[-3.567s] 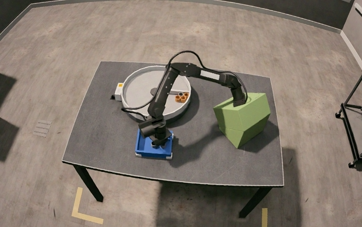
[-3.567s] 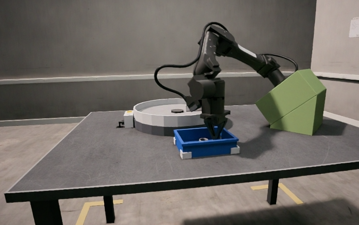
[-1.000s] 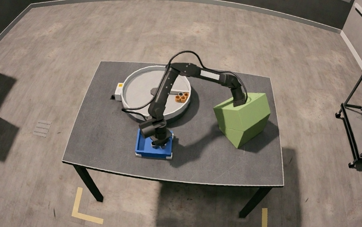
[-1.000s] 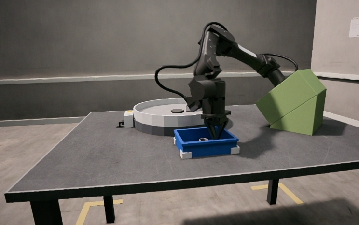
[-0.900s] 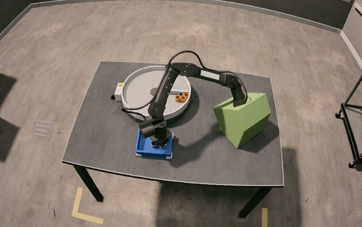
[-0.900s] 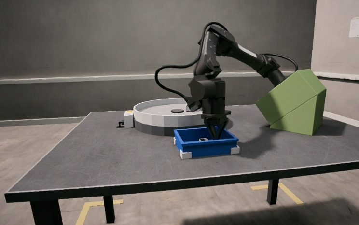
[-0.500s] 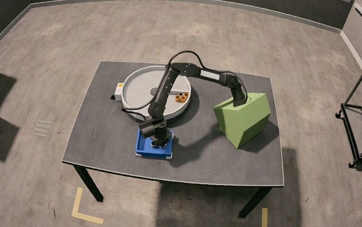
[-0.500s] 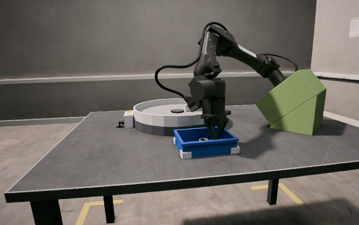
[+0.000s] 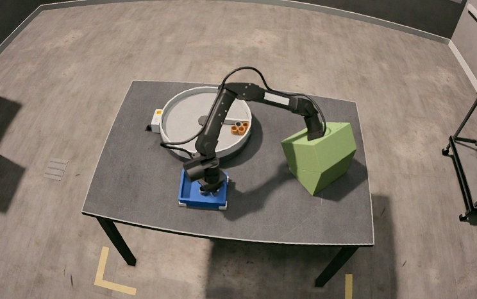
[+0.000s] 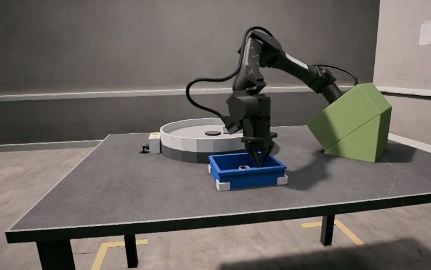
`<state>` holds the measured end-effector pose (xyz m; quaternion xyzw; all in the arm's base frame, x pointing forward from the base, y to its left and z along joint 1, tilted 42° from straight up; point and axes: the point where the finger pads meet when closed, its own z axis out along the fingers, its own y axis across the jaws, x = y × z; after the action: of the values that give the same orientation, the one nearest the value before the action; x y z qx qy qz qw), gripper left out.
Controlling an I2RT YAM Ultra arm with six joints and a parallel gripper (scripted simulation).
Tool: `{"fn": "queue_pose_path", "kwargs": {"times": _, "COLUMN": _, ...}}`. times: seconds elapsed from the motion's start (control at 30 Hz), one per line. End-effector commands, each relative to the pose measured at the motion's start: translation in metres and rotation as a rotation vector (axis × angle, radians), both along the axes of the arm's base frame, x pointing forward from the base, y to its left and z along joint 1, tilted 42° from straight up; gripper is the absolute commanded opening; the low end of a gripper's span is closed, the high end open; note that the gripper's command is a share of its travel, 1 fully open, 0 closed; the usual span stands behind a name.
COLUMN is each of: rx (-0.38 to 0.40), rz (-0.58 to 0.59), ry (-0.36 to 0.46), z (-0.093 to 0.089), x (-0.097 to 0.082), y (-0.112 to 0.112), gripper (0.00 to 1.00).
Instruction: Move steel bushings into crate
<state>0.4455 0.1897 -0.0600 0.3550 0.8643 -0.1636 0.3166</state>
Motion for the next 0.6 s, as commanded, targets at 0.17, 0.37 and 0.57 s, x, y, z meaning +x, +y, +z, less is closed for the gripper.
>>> {"fn": "queue_pose_path", "kwargs": {"times": 0.17, "rx": 0.023, "rz": 0.022, "ry": -0.035, "z": 0.024, "x": -0.002, "y": 0.022, "gripper": 0.14}}
{"fn": "queue_pose_path", "kwargs": {"times": 0.37, "rx": 0.023, "rz": 0.022, "ry": -0.037, "z": 0.043, "x": -0.013, "y": 0.034, "gripper": 0.14}}
{"fn": "queue_pose_path", "kwargs": {"times": 0.57, "rx": 0.021, "rz": 0.023, "ry": -0.031, "z": 0.061, "x": -0.028, "y": 0.048, "gripper": 0.14}}
